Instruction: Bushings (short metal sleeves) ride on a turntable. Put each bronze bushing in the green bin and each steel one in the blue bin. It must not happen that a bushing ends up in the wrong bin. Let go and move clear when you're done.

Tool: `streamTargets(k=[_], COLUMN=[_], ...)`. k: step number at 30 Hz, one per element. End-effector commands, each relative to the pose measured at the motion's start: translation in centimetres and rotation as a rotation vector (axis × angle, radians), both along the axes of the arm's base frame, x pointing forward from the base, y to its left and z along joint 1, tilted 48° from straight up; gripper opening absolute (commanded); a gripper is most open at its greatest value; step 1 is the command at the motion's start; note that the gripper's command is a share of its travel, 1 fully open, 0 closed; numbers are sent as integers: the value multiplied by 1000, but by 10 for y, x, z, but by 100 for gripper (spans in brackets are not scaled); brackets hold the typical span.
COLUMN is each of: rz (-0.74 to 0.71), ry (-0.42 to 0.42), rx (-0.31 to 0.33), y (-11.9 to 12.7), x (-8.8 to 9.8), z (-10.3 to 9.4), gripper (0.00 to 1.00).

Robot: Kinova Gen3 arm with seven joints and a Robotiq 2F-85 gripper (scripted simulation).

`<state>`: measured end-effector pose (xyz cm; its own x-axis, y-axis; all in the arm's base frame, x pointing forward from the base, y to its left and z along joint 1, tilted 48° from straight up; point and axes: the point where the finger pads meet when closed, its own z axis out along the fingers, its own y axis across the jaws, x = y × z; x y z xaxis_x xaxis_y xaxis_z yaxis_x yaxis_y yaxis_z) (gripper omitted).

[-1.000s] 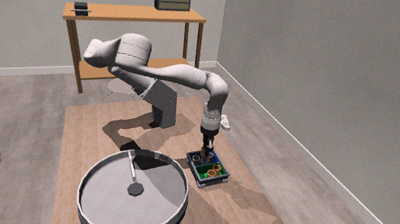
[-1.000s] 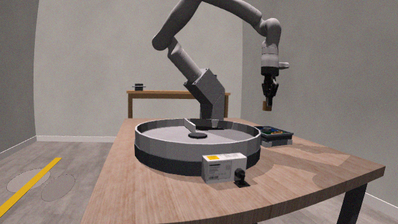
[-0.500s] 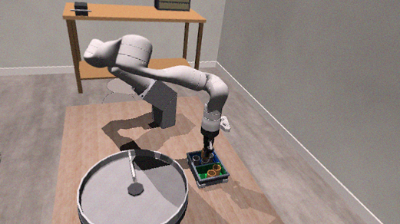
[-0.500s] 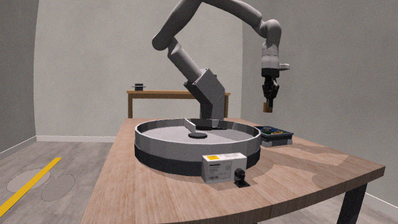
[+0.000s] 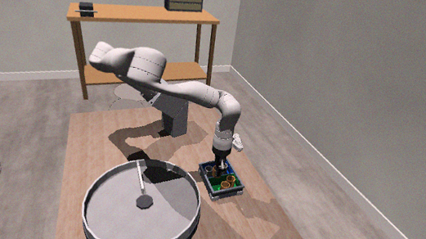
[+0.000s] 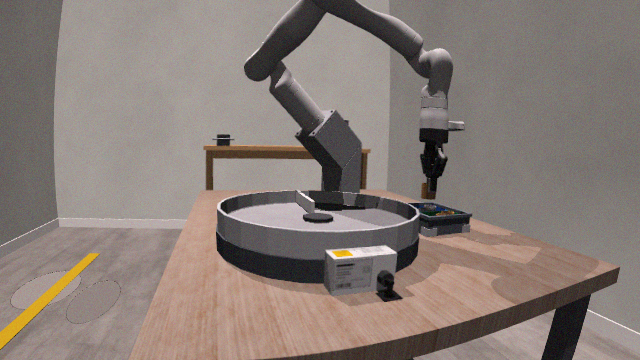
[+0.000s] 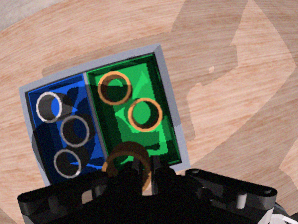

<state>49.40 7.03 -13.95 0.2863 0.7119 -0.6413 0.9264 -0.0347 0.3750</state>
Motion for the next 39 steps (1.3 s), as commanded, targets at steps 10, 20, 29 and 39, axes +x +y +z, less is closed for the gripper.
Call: streamTargets(k=[10, 20, 29, 39], rz=[-1, -1, -1, -1], ry=[2, 2, 2, 2], rx=[0, 0, 0, 0], y=[-20, -22, -27, -28], x=[6, 7, 8, 8], z=[-20, -23, -28, -29], gripper=[0, 0, 0, 0])
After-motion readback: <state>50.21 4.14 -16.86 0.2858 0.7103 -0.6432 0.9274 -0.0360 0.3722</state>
